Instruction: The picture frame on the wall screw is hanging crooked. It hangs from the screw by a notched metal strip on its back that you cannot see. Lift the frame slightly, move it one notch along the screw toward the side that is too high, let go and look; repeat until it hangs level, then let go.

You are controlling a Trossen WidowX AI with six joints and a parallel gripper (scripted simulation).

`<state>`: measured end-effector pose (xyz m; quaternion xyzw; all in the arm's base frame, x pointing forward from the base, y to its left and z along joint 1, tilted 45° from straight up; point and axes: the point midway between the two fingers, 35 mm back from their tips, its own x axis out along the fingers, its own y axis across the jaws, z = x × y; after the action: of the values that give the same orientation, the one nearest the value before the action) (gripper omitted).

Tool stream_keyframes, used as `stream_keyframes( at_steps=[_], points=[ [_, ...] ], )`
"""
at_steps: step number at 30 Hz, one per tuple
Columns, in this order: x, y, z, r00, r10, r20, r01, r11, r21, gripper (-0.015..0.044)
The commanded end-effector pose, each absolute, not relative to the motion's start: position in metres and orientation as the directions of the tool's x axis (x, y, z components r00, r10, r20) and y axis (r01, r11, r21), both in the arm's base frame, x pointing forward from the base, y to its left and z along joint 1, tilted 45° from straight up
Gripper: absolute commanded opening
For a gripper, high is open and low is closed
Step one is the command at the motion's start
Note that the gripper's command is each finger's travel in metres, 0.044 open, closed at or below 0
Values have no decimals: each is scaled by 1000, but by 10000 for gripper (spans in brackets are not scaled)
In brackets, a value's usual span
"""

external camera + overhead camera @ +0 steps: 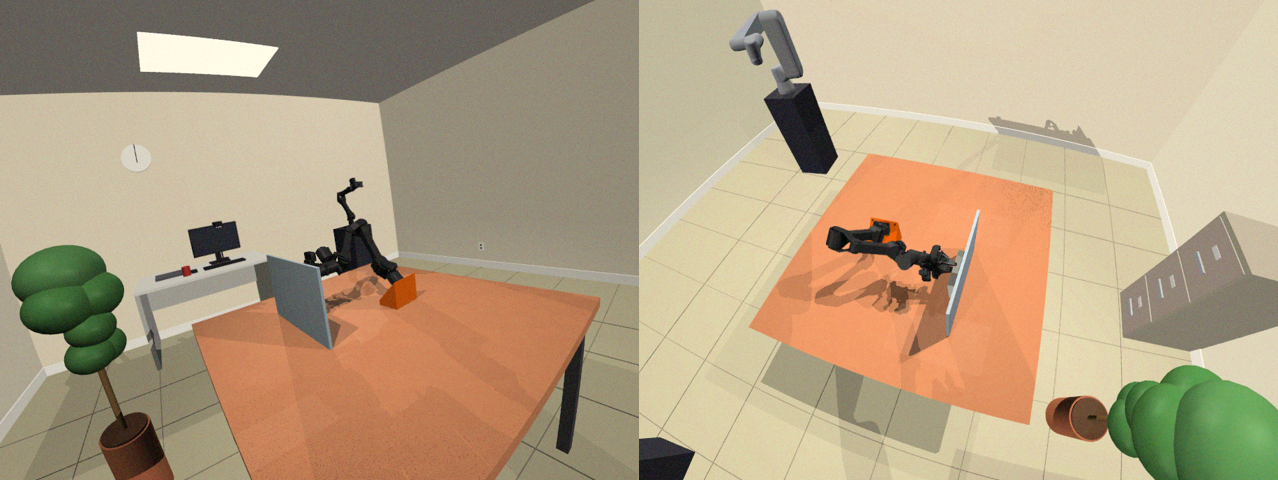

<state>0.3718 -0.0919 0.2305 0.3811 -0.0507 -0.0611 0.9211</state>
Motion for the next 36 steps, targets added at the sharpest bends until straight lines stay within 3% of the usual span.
stream_keyframes(
  at_steps=[1, 9, 15, 30, 36],
  points=[
    [348, -92, 233, 987, -153, 49, 69, 680, 730, 260],
    [284, -83, 222, 988, -150, 48, 54, 608, 792, 260],
    [279, -79, 231, 987, -152, 57, 50, 615, 787, 260],
    [195, -39, 244, 988, -150, 43, 56, 601, 798, 260],
    [191, -38, 243, 988, -149, 43, 56, 601, 798, 260]
  ],
)
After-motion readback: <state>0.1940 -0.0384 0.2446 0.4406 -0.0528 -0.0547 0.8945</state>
